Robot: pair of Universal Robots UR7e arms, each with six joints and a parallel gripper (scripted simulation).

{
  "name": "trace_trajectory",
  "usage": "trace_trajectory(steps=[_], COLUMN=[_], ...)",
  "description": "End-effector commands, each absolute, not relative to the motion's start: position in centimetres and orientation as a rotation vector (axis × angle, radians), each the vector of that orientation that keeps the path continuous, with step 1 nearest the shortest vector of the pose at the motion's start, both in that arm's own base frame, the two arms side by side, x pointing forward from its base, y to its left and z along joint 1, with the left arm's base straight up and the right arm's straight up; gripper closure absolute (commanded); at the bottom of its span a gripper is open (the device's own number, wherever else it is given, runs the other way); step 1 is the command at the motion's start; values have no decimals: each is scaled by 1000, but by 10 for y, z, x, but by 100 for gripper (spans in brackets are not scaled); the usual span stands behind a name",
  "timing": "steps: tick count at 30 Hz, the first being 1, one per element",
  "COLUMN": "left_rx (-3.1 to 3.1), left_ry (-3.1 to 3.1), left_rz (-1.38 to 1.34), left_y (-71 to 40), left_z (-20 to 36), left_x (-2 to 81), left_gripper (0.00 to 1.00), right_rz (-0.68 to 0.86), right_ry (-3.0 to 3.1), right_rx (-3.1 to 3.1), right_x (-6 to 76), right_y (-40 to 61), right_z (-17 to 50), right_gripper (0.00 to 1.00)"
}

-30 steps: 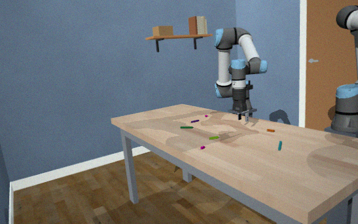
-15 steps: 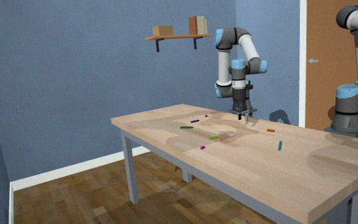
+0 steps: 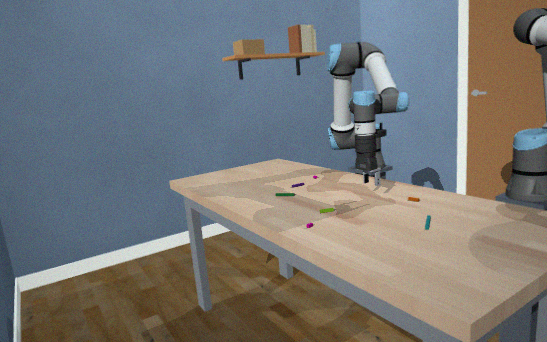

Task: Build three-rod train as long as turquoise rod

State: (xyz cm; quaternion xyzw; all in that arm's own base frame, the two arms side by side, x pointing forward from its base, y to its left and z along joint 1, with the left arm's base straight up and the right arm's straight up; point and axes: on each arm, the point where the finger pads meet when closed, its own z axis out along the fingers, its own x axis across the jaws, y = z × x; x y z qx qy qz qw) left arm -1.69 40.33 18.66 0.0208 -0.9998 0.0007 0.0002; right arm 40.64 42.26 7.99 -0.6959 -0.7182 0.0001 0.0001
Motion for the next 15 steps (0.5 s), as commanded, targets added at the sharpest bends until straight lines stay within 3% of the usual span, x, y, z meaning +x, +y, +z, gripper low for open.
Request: trace_trajectory(steps=[1, 15], left_rx=[65, 65], left_ry=[-3141, -3141], left_rz=[0, 0], left_y=[404, 404], left_z=[187, 187], left_x=[-17, -17], left_gripper=[0, 0], right_rz=[-3, -3], right_ry=[-2256, -2268], right_rx=[-2186, -2173], right_x=[407, 407], right_y=[423, 423], right_z=[81, 81], right_gripper=[0, 0])
